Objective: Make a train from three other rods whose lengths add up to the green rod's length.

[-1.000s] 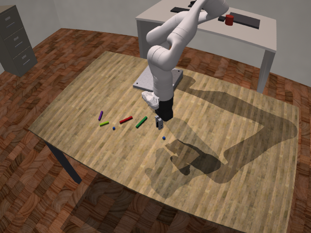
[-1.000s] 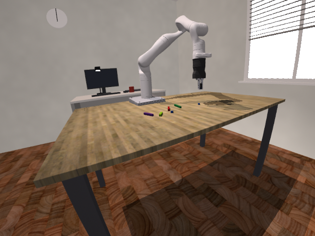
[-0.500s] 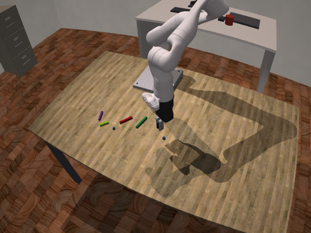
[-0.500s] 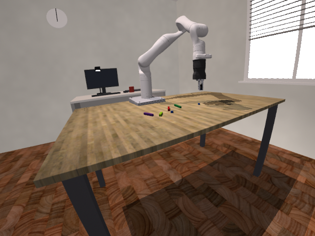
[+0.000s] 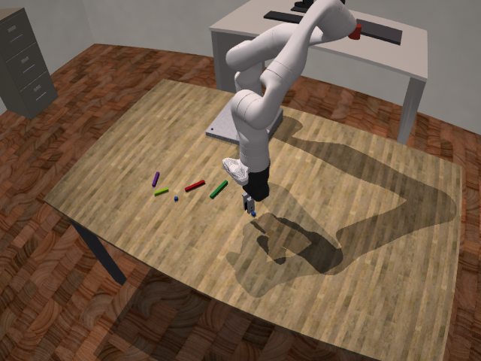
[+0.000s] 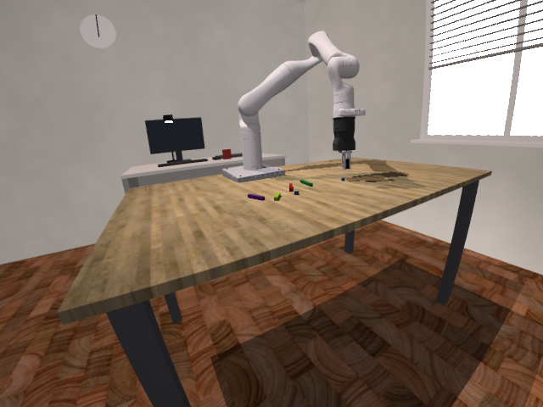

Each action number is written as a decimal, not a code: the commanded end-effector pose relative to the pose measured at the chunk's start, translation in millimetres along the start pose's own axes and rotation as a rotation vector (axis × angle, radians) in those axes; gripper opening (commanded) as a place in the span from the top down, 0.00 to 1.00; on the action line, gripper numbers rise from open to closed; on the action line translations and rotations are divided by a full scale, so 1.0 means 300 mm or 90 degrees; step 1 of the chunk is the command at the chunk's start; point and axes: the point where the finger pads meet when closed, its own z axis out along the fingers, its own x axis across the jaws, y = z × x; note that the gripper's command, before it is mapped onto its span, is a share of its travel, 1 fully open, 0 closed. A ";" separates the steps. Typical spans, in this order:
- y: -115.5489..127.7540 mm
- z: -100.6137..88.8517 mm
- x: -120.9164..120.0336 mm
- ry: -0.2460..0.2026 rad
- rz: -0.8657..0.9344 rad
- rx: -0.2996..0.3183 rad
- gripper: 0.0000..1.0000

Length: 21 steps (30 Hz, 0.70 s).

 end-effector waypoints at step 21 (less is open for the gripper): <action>-0.007 0.110 0.017 0.007 0.005 0.000 0.76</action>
